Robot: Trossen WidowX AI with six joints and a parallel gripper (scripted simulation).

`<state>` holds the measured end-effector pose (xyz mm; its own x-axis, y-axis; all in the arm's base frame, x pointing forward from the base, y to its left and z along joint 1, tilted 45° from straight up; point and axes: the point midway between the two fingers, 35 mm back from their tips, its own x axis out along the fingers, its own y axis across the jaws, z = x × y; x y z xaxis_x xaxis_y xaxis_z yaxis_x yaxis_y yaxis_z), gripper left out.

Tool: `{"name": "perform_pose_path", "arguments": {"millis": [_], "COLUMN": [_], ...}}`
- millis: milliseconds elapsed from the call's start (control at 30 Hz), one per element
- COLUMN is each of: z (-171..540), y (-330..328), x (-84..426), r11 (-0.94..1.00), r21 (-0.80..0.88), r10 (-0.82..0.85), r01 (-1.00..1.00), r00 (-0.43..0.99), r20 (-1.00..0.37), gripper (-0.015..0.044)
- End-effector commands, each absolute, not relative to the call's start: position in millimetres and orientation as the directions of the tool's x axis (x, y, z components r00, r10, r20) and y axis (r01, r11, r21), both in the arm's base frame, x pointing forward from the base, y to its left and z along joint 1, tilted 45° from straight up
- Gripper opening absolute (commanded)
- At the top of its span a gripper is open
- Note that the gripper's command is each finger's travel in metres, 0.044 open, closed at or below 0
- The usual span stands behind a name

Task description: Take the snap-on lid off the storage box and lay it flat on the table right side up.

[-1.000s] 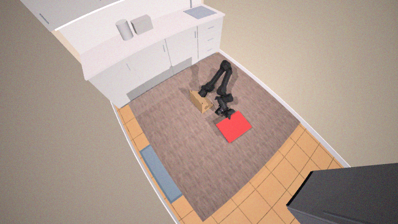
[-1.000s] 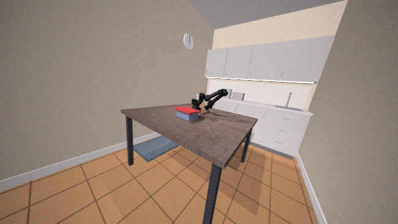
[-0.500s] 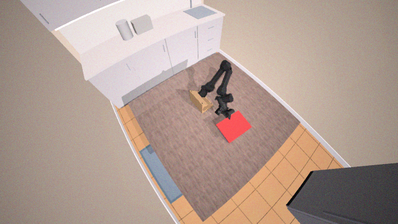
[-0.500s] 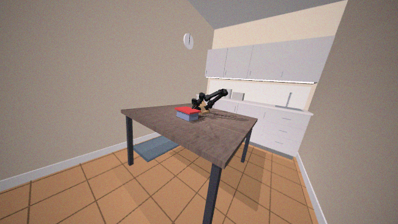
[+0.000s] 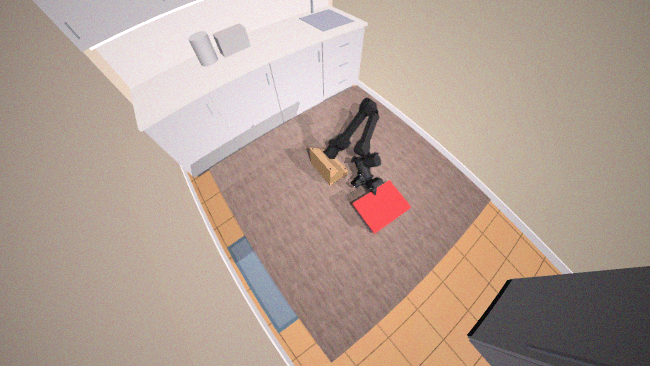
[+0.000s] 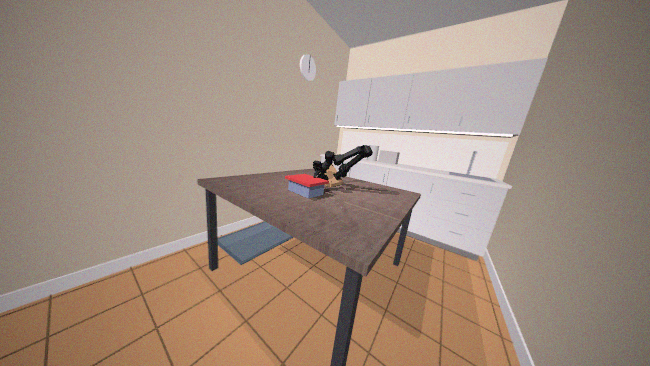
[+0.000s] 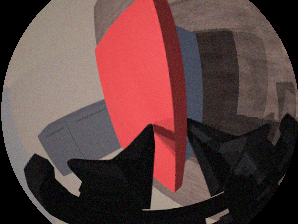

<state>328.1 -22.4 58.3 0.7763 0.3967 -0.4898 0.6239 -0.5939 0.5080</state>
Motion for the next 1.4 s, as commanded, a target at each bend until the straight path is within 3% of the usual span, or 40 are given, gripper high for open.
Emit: {"name": "perform_pose_path", "arguments": {"millis": [0,1367], "z": [62.3,68.0], "y": [-26.7,-32.6], "x": [327.9,326.8], "r11": [-0.596,-0.596], "r21": [0.517,0.518], "r10": [0.388,0.388], "r01": [0.614,0.614], "r00": [0.785,0.785], "r20": [-0.484,-0.484], "gripper": [0.0,0.0]}}
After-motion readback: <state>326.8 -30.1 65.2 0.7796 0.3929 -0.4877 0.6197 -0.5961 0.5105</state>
